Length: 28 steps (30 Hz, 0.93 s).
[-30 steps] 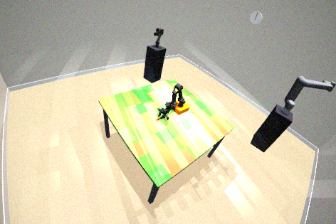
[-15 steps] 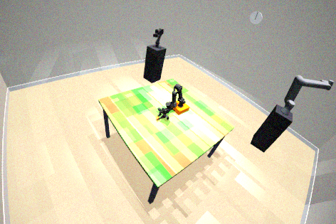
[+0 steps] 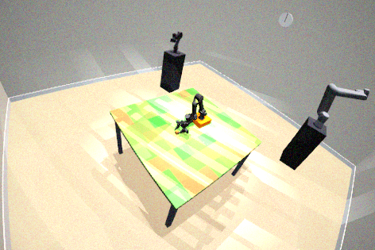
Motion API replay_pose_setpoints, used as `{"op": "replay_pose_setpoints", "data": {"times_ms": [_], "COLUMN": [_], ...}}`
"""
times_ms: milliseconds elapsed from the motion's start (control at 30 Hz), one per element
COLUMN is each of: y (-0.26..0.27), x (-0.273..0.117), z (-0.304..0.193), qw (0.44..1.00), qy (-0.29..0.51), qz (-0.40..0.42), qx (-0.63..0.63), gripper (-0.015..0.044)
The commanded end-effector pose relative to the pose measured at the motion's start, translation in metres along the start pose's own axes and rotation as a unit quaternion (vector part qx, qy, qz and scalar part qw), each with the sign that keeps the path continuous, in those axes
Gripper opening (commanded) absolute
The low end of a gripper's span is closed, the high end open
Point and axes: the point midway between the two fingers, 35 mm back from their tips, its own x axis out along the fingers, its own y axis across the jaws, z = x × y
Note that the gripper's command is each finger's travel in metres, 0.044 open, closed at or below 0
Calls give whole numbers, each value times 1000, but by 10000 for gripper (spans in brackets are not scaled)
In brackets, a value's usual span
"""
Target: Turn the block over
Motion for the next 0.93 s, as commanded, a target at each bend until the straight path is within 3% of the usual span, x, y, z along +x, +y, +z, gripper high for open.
{"op": "replay_pose_setpoints", "data": {"times_ms": [0,67,900], "y": [-1,-1,-1], "x": [0,0,0], "z": [0,0,0], "qw": [1000,1000,1000], "qy": [0,0,0], "qz": [-2,-2,-2], "qx": [-3,-3,-3], "gripper": [394,440,440]}}
